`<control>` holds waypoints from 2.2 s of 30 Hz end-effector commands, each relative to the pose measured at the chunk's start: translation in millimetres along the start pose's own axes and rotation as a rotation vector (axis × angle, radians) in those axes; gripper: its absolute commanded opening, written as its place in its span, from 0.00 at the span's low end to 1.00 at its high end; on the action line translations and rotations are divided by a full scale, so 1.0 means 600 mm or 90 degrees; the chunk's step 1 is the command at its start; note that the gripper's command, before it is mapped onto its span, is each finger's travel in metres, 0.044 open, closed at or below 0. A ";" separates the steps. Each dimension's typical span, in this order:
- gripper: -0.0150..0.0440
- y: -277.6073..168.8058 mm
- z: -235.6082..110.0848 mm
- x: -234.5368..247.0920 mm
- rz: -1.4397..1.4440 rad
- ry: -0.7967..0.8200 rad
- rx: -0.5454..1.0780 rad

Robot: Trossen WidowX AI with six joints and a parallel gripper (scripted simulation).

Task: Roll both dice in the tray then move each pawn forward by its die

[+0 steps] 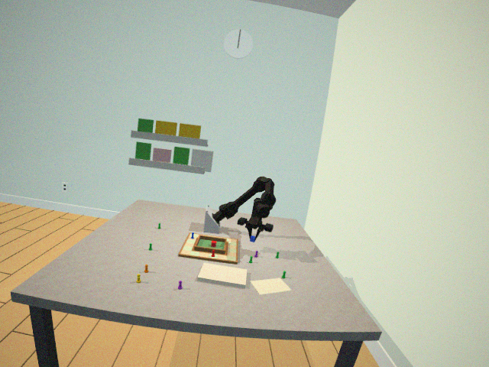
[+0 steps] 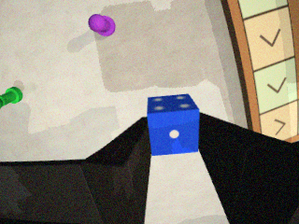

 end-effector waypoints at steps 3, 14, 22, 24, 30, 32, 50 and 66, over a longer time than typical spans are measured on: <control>0.25 0.003 -0.058 -0.001 0.002 0.000 0.006; 0.25 0.003 -0.107 -0.007 0.017 0.005 0.008; 0.25 0.073 -0.094 -0.076 0.189 -0.006 -0.003; 0.25 0.088 -0.090 -0.096 0.232 -0.008 -0.006; 0.25 0.126 -0.080 -0.159 0.363 -0.012 -0.010; 0.25 0.136 -0.077 -0.181 0.406 -0.012 -0.010; 0.25 0.170 -0.036 -0.382 0.788 -0.004 0.004; 0.25 0.161 -0.022 -0.376 0.796 -0.102 -0.070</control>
Point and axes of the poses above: the point midway between the two fingers, 35 mm back from their tips, its own z axis out along the fingers, its own x axis across the jaws, y = z × x, the point moved 5 cm from there along -z, back along the fingers, and after that the axes turned 7 degrees about z, right-handed, at the moved point
